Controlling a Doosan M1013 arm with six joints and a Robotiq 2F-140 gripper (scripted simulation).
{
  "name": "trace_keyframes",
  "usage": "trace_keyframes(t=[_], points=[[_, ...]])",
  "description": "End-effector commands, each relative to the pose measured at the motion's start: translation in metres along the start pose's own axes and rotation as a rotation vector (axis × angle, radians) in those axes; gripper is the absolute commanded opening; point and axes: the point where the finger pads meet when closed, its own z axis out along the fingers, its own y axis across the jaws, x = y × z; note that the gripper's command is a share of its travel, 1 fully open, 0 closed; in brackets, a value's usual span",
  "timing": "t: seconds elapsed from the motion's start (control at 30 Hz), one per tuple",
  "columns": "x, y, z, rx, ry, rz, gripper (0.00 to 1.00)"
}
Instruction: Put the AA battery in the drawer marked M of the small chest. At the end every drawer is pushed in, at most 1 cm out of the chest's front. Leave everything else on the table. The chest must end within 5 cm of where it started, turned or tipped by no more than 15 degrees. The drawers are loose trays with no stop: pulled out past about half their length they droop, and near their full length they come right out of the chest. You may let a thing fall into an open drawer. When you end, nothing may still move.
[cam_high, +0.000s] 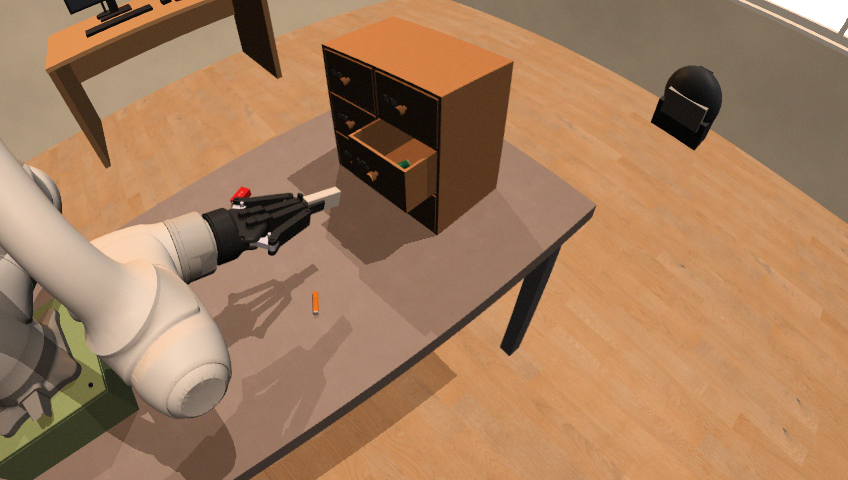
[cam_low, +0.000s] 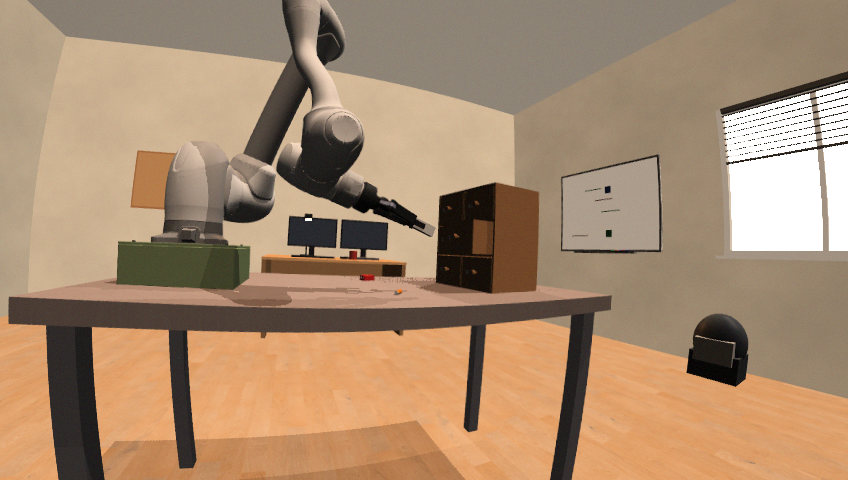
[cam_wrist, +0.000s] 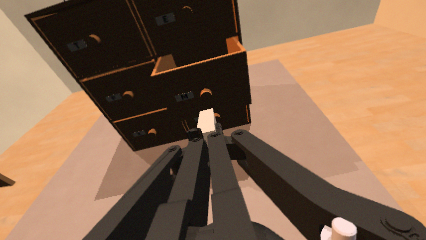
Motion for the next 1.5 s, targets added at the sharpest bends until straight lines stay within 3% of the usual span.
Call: trace_keyframes(t=[0.0,0.33,1.47], points=[[0.001,0.0,0.016,0.001,-0.001,-0.004,0.0],[0.002,0.0,0.028,0.001,-0.001,-0.004,0.0],[0.002,-0.001,0.032,0.001,-0.001,-0.004,0.0]])
